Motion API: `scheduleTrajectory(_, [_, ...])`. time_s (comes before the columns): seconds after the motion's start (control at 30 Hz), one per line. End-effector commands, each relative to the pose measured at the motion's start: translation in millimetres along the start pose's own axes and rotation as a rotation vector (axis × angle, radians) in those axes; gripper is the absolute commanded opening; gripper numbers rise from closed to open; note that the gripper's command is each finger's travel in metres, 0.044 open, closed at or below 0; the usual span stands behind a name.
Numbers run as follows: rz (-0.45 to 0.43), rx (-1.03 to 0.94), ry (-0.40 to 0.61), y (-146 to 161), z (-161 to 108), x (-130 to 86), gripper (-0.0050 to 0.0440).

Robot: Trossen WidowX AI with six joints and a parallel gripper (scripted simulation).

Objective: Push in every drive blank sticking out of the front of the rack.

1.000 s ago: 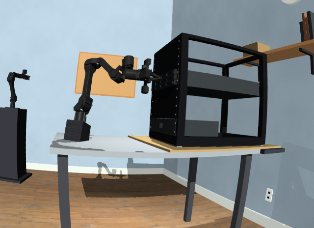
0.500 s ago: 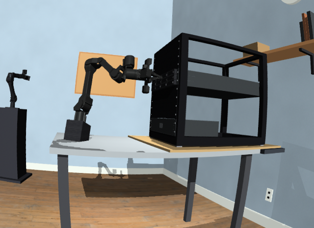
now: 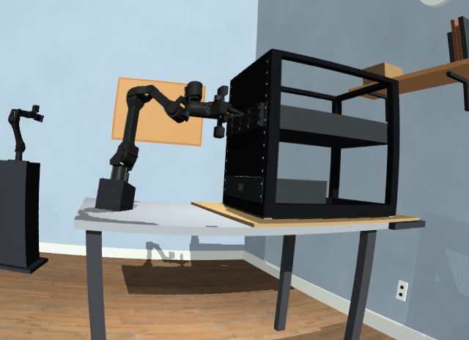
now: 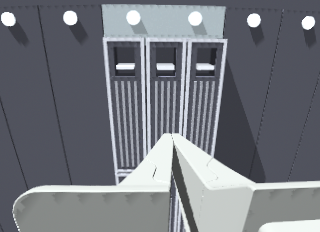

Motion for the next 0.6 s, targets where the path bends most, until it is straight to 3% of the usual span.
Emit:
scheduleTrajectory(0.0, [0.015,-0.014,0.003,7.7,-0.2,2.7,-0.005])
scheduleTrajectory(0.57, [0.015,-0.014,0.003,8.0,-0.4,12.7,-0.005])
Point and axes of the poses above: the point midway between the two fingers, 35 mm back from their tips, its own x axis out along the fingers, its own y axis across the jaws, z = x × y, the point moved 5 cm from there along -x, back along the fingers, and after that the axes turned 13 degrees about -x, right-handed, at the moved point
